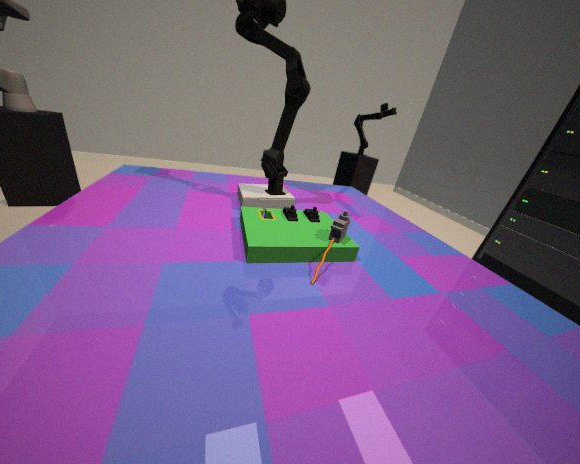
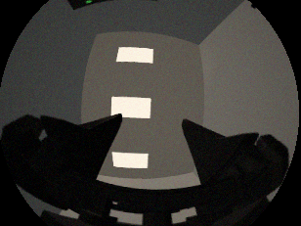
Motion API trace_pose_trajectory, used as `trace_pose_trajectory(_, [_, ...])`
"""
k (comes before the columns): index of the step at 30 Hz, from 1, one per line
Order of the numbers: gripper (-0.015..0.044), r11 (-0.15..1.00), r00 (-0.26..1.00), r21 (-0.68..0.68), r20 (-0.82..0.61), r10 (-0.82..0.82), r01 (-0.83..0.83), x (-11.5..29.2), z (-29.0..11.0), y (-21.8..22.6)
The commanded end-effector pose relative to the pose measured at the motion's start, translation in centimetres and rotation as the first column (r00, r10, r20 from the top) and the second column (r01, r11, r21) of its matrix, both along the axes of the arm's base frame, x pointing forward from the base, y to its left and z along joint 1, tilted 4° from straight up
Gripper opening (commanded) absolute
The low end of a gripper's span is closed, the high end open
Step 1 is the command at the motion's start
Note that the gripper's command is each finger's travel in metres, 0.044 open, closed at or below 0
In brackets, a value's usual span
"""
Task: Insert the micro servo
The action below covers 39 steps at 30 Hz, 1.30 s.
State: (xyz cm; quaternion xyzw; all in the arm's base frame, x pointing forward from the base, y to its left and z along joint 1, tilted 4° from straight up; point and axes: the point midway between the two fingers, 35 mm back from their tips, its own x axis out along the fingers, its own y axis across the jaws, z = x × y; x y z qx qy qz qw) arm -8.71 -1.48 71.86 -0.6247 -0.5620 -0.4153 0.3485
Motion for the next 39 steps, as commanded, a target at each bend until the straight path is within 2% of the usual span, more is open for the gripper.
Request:
trace_pose_trajectory(1, [0.0426, 1.000, 1.000, 0.001, 0.001, 0.000, 0.000, 0.0, 0.0, 0.0])
trace_pose_trajectory(2, [0.0440, 1.000, 1.000, 0.003, 0.003, 0.003, -0.003, -0.1, 0.0, -0.1])
trace_pose_trajectory(19, [0.0440, 0.989, 0.988, 0.139, 0.150, 0.032, -0.053, -2.6, 0.2, -5.2])
trace_pose_trajectory(29, [0.0440, 0.953, 0.965, 0.292, 0.264, 0.002, -0.082, -4.0, -0.1, -10.8])
trace_pose_trajectory(39, [0.0440, 0.906, 0.948, 0.404, 0.317, -0.007, -0.128, -4.0, -0.8, -15.1])
